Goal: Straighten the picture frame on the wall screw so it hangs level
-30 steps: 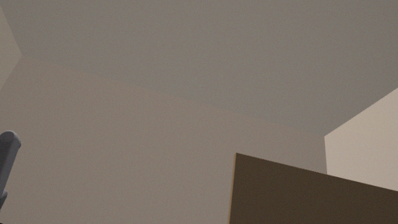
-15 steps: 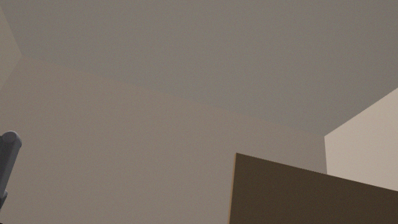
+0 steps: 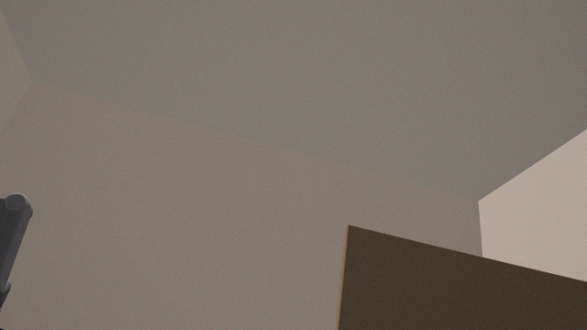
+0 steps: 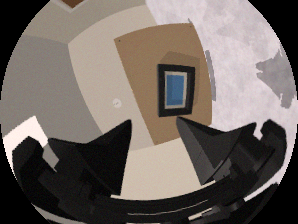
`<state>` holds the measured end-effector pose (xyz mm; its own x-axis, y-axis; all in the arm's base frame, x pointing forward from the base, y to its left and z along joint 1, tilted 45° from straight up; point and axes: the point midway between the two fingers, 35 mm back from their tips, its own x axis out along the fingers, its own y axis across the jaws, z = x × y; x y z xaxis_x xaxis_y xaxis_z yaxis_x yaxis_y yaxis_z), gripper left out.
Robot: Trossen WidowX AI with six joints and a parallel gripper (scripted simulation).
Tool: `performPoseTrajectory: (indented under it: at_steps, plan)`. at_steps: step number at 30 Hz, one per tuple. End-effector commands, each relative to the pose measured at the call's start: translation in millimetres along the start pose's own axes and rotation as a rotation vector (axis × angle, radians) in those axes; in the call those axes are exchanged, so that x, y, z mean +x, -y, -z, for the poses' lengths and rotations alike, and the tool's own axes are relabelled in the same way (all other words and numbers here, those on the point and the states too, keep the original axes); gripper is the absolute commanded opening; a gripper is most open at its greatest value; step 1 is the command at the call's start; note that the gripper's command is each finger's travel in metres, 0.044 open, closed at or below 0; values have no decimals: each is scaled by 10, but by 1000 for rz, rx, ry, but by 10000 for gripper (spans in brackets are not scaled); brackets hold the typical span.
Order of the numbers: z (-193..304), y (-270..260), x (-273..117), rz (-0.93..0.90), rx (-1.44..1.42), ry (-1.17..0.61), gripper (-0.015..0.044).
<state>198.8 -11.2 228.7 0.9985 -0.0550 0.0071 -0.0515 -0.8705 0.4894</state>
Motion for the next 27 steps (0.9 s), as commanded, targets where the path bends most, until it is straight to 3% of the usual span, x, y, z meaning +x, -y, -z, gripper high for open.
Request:
performPoseTrajectory:
  at_steps: [1, 5, 17, 27]
  plan:
    - [-3, 7, 0, 4, 3, 0, 260]
    - [4, 6, 43, 0, 0, 0, 260]
    - [-41, 375, 664, 1, 6, -4, 260]
    - [-49, 406, 687, 1, 6, -4, 260]
